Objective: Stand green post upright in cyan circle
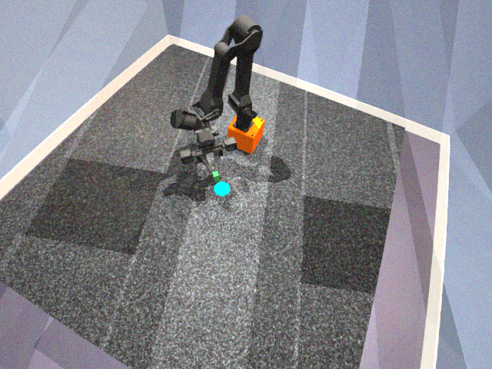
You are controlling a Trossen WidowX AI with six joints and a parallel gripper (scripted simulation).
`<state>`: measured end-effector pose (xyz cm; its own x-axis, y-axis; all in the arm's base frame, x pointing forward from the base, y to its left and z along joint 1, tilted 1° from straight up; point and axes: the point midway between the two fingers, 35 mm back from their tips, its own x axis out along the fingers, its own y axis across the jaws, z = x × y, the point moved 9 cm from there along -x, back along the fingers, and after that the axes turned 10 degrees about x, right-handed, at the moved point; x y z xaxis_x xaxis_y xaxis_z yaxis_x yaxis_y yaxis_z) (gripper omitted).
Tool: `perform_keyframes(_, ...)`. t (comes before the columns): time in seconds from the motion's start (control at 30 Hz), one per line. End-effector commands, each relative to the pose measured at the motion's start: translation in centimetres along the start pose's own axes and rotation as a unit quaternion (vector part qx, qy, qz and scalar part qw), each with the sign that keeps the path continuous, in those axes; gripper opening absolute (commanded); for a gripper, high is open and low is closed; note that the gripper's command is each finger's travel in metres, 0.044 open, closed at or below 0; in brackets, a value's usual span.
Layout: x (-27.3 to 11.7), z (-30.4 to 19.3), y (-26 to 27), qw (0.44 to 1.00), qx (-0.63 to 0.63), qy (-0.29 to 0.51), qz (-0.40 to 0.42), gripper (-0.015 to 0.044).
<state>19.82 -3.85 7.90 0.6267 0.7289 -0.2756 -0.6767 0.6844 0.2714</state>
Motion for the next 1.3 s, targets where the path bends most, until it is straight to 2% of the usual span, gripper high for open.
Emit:
perform_keyframes(0.0,-0.3,-0.3,0.3,1.0,-0.008,-0.014,0.005,0.0023)
perform_keyframes(0.93,-2.2,-1.3,2.0,0.994,-0.055,-0.087,0.024,0.0023)
perform_keyframes(1.27,-2.3,-1.4,2.2,0.994,-0.058,-0.091,0.025,0.0023)
